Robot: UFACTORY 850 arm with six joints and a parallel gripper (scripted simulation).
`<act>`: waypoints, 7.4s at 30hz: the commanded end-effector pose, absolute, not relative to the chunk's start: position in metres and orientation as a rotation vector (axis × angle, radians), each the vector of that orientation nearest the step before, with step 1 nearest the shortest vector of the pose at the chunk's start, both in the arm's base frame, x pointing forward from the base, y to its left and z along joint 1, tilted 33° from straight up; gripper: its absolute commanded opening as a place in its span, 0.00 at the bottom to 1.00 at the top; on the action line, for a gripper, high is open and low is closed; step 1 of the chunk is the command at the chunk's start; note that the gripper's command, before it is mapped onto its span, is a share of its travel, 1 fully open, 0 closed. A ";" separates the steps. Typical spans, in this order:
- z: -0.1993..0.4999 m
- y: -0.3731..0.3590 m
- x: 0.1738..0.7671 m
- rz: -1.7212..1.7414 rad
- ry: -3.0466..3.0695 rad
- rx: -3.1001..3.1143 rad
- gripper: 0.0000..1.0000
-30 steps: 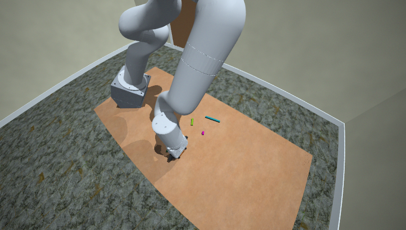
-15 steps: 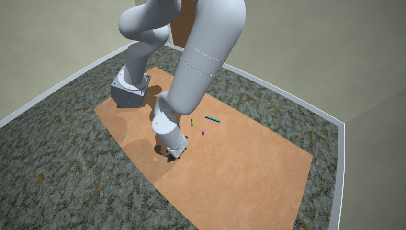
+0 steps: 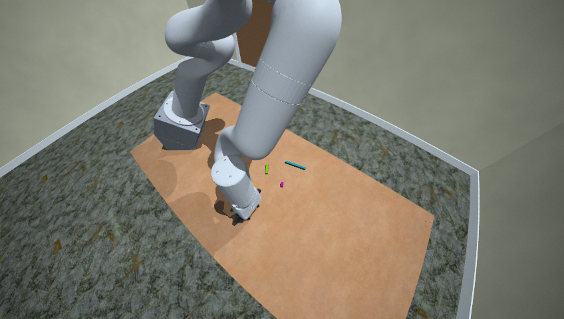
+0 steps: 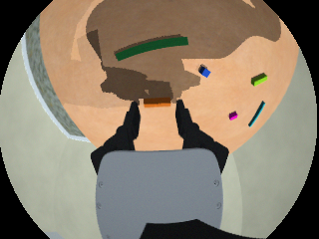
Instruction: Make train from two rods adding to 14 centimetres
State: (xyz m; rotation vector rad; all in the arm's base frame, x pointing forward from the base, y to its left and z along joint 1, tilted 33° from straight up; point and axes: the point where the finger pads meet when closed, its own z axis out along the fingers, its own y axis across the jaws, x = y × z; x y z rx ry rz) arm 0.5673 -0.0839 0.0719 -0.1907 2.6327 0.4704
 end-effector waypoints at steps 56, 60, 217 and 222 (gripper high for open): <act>0.061 -0.079 0.573 0.469 2.632 -0.191 0.59; 0.060 -0.079 0.574 0.469 2.632 -0.191 0.59; 0.157 -0.018 0.472 0.047 2.039 -1.556 0.38; 0.157 -0.018 0.472 0.047 2.039 -1.556 0.38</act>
